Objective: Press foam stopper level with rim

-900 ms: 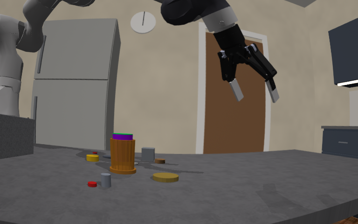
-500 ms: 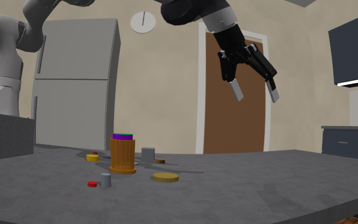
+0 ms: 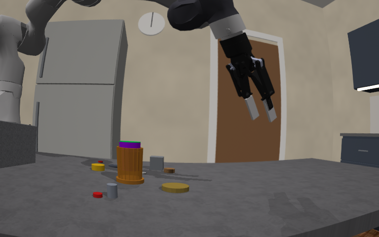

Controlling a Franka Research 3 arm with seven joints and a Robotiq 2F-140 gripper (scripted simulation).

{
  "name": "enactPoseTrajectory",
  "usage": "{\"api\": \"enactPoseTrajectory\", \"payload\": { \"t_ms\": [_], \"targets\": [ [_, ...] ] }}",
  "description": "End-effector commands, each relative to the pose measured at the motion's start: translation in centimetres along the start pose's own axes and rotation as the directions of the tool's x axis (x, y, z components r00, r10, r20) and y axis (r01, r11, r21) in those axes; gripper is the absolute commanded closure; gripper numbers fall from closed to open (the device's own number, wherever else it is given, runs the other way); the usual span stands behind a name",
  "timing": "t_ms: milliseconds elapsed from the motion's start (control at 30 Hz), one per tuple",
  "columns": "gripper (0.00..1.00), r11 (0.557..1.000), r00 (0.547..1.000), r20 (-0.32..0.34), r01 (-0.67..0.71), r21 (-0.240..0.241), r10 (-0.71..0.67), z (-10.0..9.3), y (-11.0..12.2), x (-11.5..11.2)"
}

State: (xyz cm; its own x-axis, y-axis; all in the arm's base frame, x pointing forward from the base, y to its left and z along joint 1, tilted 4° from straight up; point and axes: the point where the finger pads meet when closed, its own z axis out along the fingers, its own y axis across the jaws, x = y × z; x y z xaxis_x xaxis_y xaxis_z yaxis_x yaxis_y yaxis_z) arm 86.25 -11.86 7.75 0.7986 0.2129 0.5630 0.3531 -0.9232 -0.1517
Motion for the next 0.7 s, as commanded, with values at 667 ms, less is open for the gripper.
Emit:
{"api": "enactPoseTrajectory", "payload": {
  "t_ms": [667],
  "targets": [
    [1.0,0.923,0.909,0.16,-0.373,-0.099,0.385,0.9,-6.6,-5.4]
  ]
}}
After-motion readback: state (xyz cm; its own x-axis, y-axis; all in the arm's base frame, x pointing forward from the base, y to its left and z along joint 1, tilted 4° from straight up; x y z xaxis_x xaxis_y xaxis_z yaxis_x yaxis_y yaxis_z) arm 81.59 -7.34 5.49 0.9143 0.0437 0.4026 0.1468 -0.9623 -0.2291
